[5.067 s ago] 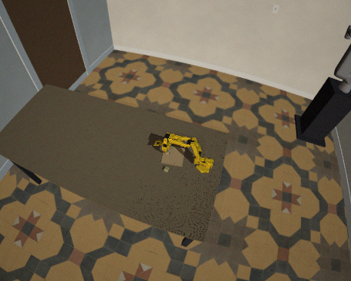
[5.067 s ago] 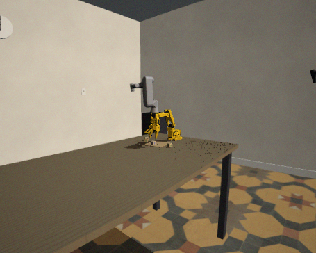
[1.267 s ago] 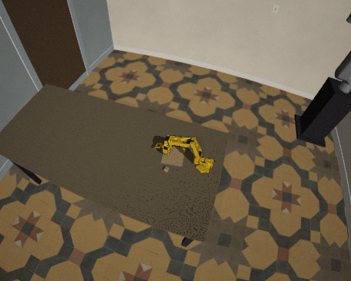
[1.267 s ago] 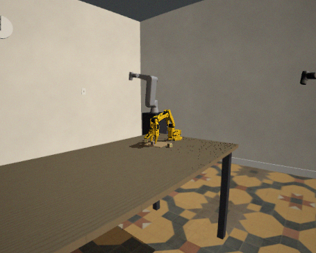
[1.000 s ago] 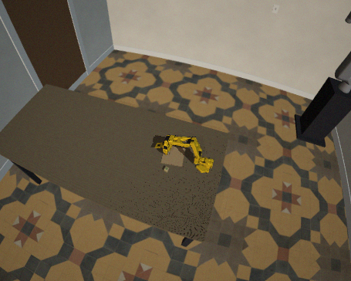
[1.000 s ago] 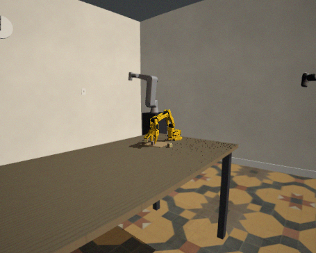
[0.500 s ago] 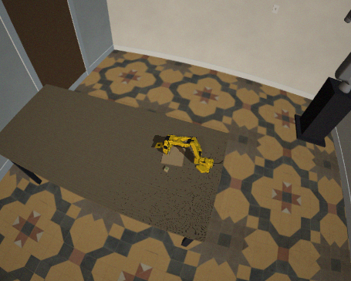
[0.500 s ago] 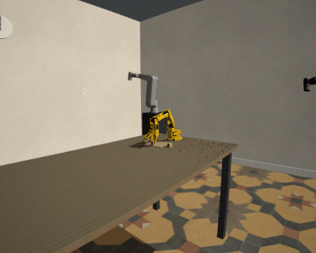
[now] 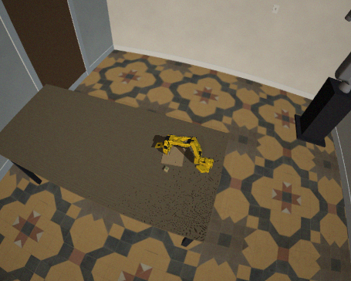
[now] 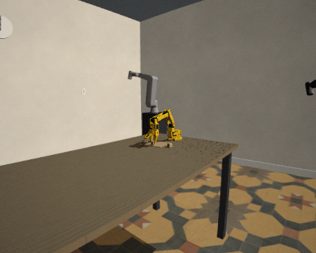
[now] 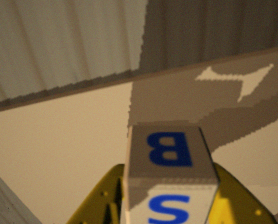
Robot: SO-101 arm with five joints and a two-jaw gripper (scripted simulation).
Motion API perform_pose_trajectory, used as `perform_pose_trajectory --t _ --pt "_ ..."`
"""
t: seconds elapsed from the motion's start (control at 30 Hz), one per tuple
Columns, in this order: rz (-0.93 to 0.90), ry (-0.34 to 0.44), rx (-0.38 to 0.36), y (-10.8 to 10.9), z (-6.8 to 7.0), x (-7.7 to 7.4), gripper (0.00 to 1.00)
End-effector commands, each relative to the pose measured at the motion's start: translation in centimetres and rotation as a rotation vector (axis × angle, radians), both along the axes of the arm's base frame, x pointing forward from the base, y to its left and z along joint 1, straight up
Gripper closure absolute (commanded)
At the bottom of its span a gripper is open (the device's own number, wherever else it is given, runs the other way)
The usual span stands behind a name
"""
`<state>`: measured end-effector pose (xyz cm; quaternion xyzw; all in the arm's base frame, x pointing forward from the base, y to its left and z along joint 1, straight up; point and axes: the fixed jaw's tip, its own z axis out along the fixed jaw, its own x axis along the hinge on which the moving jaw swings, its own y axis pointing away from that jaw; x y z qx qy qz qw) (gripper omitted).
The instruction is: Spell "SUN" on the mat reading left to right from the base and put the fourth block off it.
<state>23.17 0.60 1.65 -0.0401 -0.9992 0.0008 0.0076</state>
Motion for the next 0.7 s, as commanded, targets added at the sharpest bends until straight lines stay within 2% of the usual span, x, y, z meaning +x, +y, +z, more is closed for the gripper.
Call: perform_pose_trajectory --t 0.0,0.23,0.67 --pt "0.0 -0.091 0.0 -0.1 1.6 1.1 1.0" --pt "0.0 -0.092 0.0 -0.1 2.3 1.1 1.0" --pt "0.0 -0.096 0.0 -0.1 5.3 0.9 1.0"
